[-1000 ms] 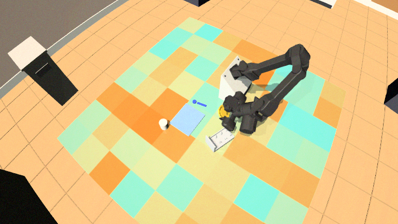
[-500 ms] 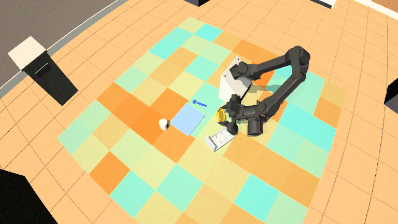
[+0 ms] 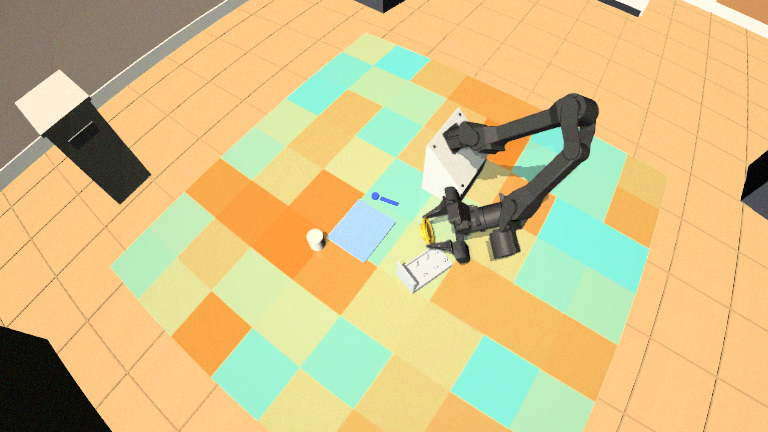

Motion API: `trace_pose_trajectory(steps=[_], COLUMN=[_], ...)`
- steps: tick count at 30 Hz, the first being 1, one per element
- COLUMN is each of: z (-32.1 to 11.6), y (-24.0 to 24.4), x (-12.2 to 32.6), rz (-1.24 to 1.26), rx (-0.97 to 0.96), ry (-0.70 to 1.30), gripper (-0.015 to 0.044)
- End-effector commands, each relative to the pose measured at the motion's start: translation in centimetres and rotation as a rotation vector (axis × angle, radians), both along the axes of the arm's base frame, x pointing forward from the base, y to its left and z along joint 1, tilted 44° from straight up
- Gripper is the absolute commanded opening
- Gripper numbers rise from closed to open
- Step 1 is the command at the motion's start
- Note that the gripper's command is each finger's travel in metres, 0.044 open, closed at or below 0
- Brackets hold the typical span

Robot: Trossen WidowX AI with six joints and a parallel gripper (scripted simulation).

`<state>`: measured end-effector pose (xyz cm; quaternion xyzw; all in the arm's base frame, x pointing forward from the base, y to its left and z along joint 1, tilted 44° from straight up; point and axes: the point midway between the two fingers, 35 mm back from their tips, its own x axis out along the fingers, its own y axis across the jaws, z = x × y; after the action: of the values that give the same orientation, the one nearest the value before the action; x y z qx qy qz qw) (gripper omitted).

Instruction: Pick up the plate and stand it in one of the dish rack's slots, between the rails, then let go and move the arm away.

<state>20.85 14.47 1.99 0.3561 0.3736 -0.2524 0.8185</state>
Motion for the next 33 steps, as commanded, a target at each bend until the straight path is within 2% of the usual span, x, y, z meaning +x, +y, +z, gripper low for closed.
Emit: trace_pose_trajectory(steps=[1,26,33], z=[-0.1,3.5,3.7], y=[0.2,3.3,3.3], x=[-0.2,-2.9,-3.1], rz=[0.022,0.163,0.165], rx=[-0.032,-0.037,-0.034], ry=[-0.071,-0.596,-0.609], gripper=[0.0000,0.0000,0.0000])
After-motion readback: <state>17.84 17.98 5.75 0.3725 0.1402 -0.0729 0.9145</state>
